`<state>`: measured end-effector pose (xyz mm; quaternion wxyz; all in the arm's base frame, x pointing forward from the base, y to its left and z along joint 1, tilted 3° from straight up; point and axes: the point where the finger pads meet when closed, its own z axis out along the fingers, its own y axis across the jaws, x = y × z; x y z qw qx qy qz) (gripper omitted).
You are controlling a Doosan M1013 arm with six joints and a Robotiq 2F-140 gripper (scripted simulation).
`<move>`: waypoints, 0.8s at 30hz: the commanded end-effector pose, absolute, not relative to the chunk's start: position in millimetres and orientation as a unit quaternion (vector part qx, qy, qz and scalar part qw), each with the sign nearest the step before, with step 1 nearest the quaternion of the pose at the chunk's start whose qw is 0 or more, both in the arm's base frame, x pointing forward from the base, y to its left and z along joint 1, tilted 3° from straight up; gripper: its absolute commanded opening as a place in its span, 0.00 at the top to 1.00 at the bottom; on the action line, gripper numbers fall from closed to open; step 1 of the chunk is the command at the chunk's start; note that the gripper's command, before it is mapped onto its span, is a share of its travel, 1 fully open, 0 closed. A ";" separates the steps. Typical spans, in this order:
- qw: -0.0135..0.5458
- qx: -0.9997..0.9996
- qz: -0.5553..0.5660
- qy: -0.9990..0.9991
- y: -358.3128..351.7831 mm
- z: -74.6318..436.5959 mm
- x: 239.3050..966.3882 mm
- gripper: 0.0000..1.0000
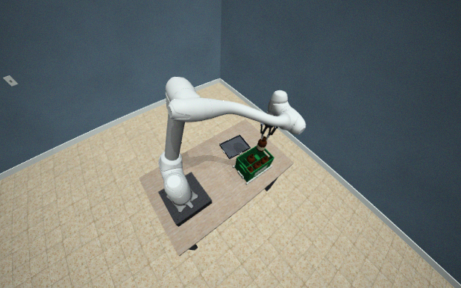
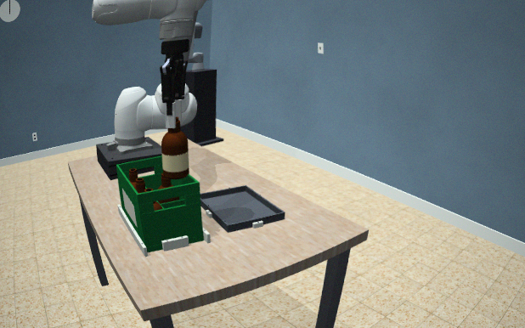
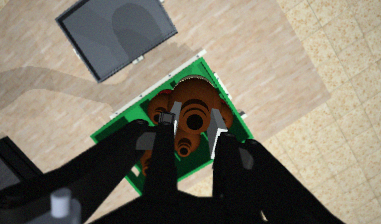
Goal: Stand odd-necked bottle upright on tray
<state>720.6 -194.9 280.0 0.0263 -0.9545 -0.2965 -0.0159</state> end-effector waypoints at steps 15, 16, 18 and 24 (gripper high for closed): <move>0.023 -0.955 -0.016 -0.295 -196.0 284.0 720.3 1.00; 0.023 -0.955 -0.016 -0.295 -195.7 284.0 720.2 1.00; 0.023 -0.955 -0.016 -0.295 -194.9 284.1 720.1 1.00; 0.023 -0.955 -0.016 -0.295 -192.8 284.2 719.8 1.00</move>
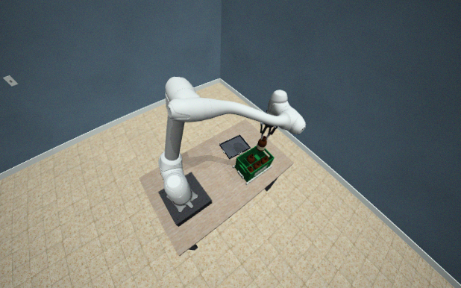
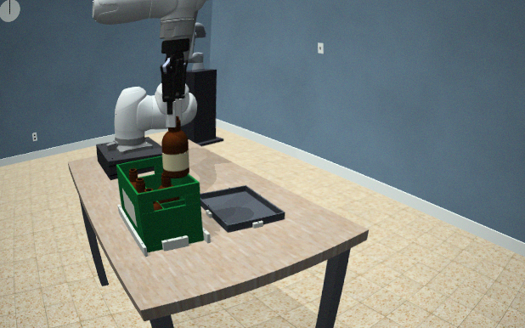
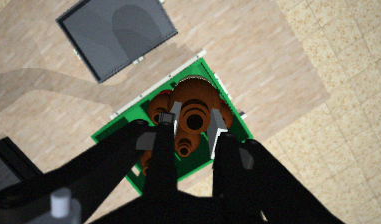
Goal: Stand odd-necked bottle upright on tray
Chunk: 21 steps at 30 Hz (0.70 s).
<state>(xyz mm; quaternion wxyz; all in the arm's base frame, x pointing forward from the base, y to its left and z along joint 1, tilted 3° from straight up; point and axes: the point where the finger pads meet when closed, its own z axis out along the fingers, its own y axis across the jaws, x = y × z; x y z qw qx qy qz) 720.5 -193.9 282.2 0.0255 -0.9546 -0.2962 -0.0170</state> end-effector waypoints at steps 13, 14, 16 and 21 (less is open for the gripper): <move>0.023 -0.955 -0.016 -0.295 -181.5 284.8 718.1 1.00; 0.023 -0.955 -0.016 -0.295 -181.5 284.8 718.1 1.00; 0.023 -0.955 -0.016 -0.295 -180.4 284.8 717.9 1.00; 0.023 -0.955 -0.016 -0.295 -173.9 285.2 716.9 1.00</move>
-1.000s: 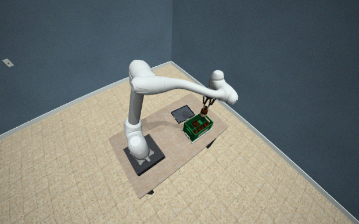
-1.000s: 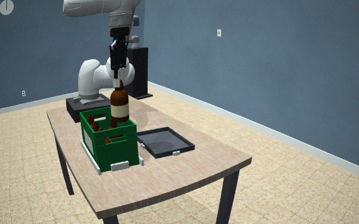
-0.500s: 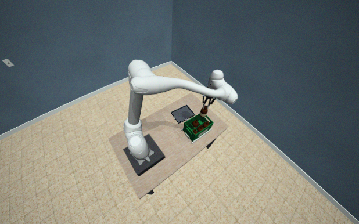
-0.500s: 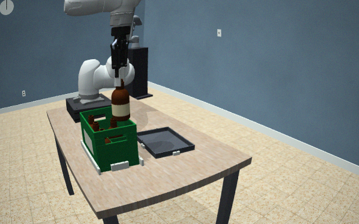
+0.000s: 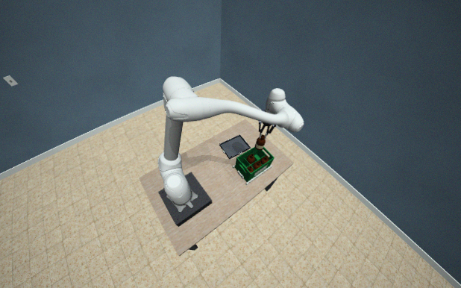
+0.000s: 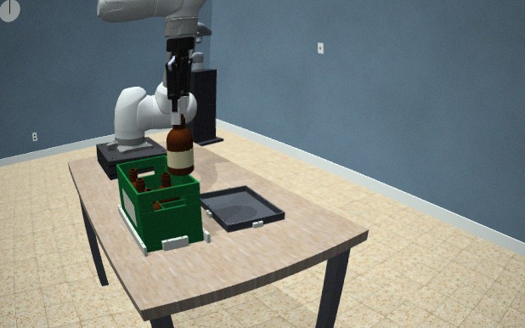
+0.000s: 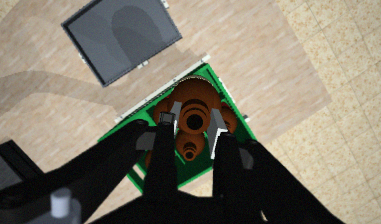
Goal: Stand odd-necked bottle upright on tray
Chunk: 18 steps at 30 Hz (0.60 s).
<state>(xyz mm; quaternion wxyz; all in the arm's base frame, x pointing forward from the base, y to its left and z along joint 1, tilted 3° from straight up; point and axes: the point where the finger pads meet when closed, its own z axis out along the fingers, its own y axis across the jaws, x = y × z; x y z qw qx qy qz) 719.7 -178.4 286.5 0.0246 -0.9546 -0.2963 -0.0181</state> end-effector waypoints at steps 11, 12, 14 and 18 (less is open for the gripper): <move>0.023 -0.955 -0.016 -0.295 -159.7 285.9 714.7 1.00; 0.023 -0.955 -0.016 -0.295 -157.9 286.0 714.4 1.00; 0.023 -0.955 -0.016 -0.295 -154.2 286.2 713.9 1.00; 0.023 -0.955 -0.016 -0.295 -146.5 286.6 712.7 1.00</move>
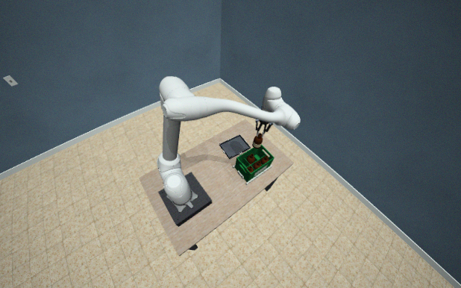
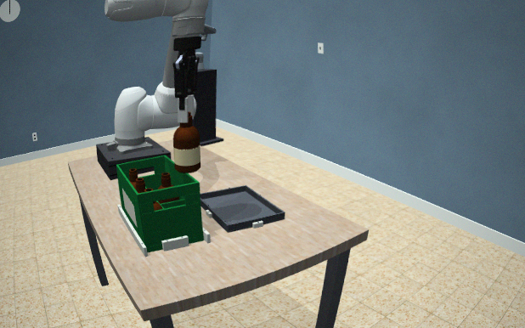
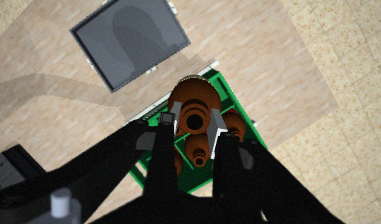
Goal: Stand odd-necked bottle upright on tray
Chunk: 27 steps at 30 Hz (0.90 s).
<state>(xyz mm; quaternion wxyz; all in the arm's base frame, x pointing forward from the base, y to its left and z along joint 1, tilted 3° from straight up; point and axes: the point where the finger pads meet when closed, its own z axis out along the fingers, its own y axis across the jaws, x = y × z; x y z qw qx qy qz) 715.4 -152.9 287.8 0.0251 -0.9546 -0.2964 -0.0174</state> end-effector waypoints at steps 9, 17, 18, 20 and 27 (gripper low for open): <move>0.023 -0.955 -0.016 -0.295 -129.7 287.4 710.1 1.00; 0.023 -0.955 -0.016 -0.295 -113.7 288.3 707.7 1.00; 0.023 -0.955 -0.016 -0.295 -111.4 288.4 707.3 1.00; 0.023 -0.955 -0.016 -0.295 -106.7 288.6 706.6 1.00; 0.023 -0.955 -0.016 -0.295 -94.6 289.2 704.8 1.00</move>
